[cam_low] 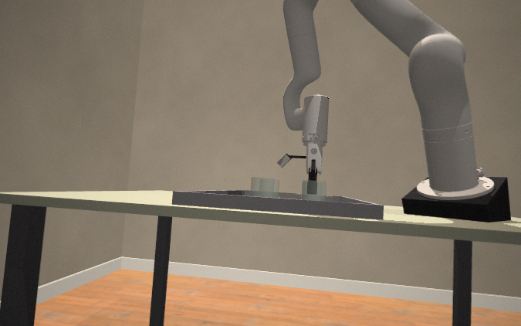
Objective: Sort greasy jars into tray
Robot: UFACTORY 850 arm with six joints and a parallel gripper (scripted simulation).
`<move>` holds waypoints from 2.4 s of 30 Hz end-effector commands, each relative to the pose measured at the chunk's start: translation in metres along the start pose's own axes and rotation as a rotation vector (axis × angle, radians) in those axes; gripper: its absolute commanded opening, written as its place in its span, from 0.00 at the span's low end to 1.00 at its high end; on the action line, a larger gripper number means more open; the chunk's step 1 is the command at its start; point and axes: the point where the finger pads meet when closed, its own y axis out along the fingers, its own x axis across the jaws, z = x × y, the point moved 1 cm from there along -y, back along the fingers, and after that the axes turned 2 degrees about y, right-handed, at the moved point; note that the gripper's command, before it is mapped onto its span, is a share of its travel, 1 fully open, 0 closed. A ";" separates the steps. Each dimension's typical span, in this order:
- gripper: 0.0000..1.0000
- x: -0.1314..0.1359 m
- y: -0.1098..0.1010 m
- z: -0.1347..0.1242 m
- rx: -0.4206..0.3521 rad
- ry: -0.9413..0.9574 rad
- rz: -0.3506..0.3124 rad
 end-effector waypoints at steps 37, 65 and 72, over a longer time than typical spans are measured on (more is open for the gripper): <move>0.69 0.000 0.000 0.001 0.001 0.000 0.000; 0.00 0.000 -0.027 0.001 0.001 0.000 0.000; 0.00 0.000 -0.046 0.001 0.001 0.000 0.000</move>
